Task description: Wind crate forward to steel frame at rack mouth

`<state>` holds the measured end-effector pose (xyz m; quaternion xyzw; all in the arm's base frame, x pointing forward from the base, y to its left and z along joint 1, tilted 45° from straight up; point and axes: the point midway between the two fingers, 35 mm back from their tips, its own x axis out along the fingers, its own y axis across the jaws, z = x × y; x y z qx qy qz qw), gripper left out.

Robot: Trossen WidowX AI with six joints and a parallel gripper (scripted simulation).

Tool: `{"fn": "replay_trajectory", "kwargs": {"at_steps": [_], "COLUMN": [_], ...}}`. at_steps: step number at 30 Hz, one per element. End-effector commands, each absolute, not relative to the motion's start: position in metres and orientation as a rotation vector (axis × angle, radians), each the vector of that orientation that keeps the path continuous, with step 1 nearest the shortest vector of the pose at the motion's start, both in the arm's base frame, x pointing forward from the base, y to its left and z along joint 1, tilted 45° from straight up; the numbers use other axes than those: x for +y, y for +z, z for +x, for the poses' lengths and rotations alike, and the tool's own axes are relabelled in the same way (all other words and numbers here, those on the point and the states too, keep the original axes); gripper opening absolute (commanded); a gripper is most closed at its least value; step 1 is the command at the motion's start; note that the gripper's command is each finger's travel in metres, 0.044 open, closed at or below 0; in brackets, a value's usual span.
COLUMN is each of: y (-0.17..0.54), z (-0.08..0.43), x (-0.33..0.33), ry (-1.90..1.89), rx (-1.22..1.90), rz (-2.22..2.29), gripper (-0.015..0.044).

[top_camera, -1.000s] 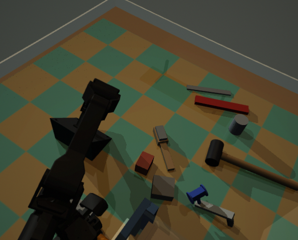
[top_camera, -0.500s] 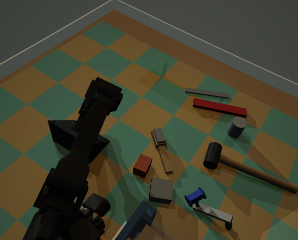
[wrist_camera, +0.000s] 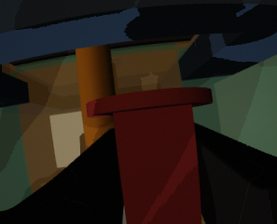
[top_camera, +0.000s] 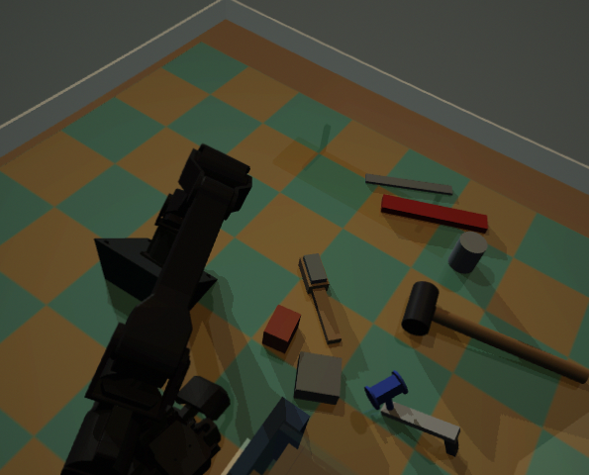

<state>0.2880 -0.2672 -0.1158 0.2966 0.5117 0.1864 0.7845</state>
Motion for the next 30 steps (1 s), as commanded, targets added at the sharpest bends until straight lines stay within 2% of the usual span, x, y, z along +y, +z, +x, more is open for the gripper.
{"fn": "replay_trajectory", "kwargs": {"at_steps": [1,30], "y": [-0.107,-0.086], "z": [0.291,0.287], "x": [-0.251,-0.227], "ry": [0.429,0.43], "rx": [1.11,1.111], "rz": [0.672,0.675], "gripper": [0.0,0.0]}}
